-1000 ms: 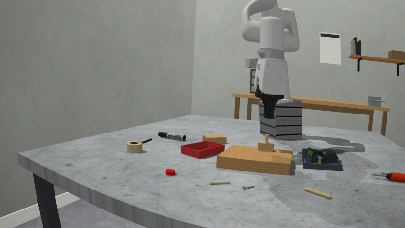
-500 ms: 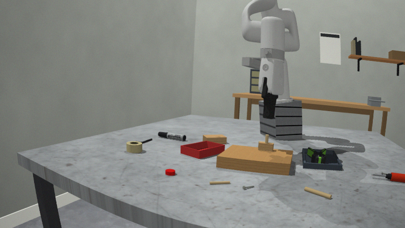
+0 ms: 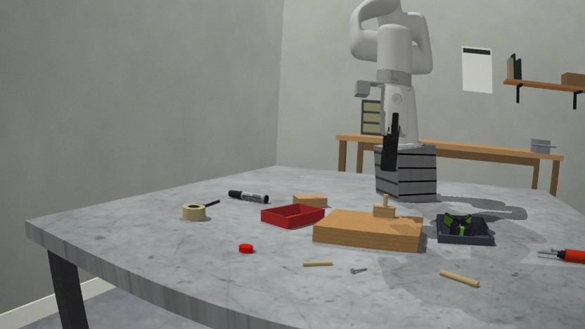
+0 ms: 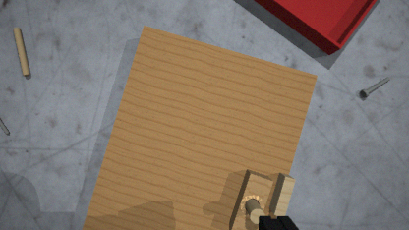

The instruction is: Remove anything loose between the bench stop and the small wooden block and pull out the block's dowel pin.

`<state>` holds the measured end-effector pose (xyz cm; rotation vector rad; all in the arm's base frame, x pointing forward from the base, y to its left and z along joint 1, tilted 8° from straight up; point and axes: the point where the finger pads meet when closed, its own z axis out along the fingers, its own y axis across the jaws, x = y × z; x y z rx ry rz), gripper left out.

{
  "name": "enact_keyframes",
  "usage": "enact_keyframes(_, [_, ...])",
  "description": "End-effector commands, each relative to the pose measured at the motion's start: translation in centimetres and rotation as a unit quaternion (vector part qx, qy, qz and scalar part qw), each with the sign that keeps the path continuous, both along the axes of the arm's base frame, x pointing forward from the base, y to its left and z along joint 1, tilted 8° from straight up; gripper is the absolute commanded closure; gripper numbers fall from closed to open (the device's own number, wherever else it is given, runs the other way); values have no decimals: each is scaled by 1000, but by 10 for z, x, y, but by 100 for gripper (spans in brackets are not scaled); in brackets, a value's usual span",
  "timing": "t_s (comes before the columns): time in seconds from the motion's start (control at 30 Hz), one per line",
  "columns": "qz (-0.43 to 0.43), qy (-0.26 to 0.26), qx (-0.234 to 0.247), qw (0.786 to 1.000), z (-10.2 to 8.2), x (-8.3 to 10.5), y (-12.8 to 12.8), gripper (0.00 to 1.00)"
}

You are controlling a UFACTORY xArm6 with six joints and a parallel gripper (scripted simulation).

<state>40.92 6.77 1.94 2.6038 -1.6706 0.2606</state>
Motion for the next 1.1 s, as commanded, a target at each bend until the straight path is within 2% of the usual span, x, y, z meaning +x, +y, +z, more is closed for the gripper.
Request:
enact_keyframes(0.0, [109, 22, 2, 994, 1, 1, 0, 100])
enact_keyframes(0.2, [220, 34, -10, 975, 1, 1, 0, 100])
enact_keyframes(0.27, [220, 34, -10, 975, 1, 1, 0, 100])
enact_keyframes(0.7, [413, 54, -33, 909, 1, 1, 1, 100])
enact_keyframes(0.77, [436, 57, -36, 898, 1, 1, 1, 100])
enact_keyframes(0.83, [436, 57, -36, 898, 1, 1, 1, 100])
enact_keyframes(1.07, [501, 63, -43, 862, 1, 1, 1, 100])
